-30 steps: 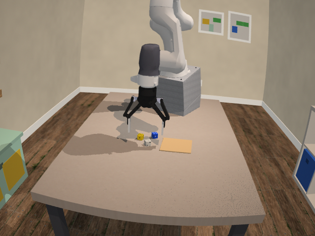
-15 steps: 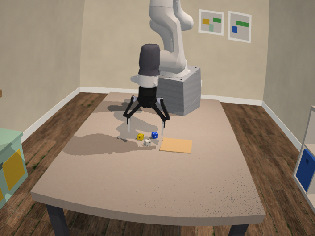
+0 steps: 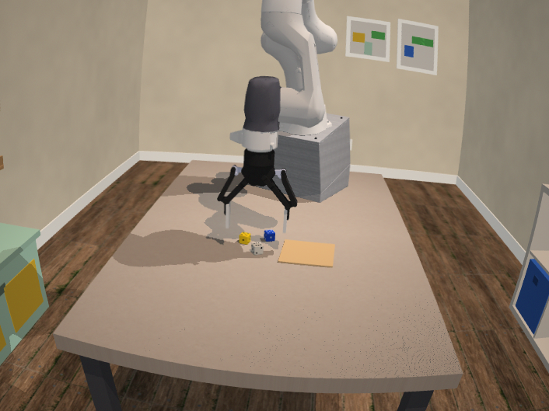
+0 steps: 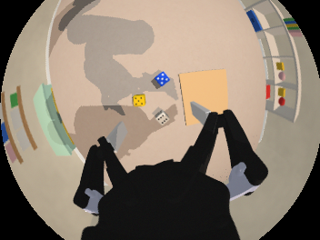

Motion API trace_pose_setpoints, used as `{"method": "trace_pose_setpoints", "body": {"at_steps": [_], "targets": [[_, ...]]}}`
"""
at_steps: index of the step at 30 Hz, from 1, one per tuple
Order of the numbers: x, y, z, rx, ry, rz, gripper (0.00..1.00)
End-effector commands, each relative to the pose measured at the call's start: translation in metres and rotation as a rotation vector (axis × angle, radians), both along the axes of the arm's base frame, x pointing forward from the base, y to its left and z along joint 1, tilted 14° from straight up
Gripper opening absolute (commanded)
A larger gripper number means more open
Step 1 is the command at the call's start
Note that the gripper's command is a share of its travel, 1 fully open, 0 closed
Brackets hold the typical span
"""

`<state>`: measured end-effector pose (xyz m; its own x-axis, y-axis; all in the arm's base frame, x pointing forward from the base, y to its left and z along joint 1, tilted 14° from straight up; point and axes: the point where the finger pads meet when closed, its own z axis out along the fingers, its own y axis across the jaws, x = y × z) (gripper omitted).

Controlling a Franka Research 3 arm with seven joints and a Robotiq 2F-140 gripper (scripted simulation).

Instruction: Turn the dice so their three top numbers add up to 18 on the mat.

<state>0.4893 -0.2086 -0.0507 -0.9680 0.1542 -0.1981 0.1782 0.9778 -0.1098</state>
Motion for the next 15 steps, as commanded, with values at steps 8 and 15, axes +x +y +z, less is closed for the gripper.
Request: {"method": "trace_pose_setpoints", "body": {"at_steps": [8,15], "targets": [[-0.045,0.023,-0.011,-0.003,-0.011,-0.001,1.0],[-0.063,0.031,-0.016,-0.003,-0.011,-0.001,1.0]]}}
